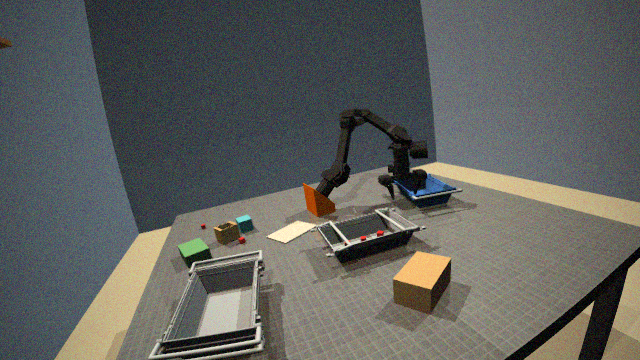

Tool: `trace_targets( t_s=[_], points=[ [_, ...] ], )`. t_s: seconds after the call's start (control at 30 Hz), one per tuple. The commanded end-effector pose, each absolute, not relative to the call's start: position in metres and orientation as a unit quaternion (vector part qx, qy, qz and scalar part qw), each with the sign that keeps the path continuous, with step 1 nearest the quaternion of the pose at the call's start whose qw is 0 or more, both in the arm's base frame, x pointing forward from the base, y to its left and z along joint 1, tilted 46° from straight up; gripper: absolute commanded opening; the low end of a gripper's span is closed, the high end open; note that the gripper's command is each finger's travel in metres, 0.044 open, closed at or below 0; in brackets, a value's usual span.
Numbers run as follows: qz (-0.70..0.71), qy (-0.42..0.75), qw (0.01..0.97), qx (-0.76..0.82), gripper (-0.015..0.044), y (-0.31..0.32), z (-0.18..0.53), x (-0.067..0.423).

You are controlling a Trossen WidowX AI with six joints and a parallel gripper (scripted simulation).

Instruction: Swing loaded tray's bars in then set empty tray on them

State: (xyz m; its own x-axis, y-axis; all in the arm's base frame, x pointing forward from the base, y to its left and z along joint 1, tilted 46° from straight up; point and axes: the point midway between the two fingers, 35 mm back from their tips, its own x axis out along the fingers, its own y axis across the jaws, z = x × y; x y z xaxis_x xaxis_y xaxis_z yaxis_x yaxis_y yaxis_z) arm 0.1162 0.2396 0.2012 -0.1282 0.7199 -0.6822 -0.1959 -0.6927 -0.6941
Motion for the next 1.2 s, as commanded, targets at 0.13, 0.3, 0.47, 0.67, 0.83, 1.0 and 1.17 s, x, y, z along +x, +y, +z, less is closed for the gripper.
trace_targets(
  t_s=[0.13,0.3,0.47,0.67,0.83,1.0,1.17],
  points=[
    [0.715,-0.224,0.322,-0.578,0.0396,0.2424,0.1972,0.1157],
    [0.715,-0.224,0.322,-0.578,0.0323,0.2424,0.1972,0.1157],
    [0.715,-0.224,0.322,-0.578,0.0249,0.2424,0.1972,0.1157],
    [0.715,-0.224,0.322,-0.578,0.0201,0.2424,0.1972,0.1157],
    [0.715,-0.224,0.322,-0.578,0.0168,0.2424,0.1972,0.1157],
    [0.715,-0.224,0.322,-0.578,0.0135,0.2424,0.1972,0.1157],
    [0.715,-0.224,0.322,-0.578,0.0101,0.2424,0.1972,0.1157]
  ],
)
